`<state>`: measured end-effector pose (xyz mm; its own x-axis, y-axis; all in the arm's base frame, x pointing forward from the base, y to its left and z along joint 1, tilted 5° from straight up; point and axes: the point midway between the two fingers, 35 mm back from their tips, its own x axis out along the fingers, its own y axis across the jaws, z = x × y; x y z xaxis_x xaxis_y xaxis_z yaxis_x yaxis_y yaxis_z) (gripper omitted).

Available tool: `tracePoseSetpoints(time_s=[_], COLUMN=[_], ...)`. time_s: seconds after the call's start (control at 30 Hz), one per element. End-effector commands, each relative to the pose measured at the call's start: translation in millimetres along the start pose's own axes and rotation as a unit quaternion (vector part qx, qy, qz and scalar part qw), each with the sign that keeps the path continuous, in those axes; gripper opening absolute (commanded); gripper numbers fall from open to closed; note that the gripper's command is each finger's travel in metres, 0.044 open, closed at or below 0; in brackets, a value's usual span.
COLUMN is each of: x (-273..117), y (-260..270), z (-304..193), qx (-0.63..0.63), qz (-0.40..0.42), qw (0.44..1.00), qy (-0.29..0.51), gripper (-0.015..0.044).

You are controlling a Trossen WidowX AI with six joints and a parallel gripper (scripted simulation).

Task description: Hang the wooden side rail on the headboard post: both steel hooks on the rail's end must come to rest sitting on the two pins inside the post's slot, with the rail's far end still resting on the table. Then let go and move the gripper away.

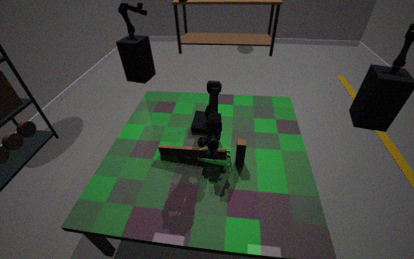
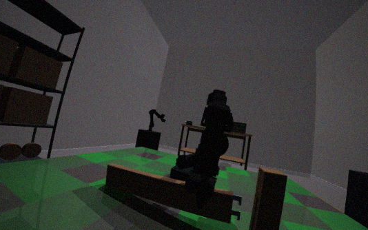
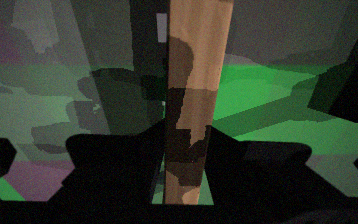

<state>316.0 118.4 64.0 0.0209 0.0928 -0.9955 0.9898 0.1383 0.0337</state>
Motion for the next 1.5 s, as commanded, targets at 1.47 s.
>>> tracePoseSetpoints(time_s=[1.47], x=[-1.7], y=[0.1], z=[-5.5], qx=[0.002], qz=[0.005], qw=[1.000], qy=[0.000], gripper=[0.0000])
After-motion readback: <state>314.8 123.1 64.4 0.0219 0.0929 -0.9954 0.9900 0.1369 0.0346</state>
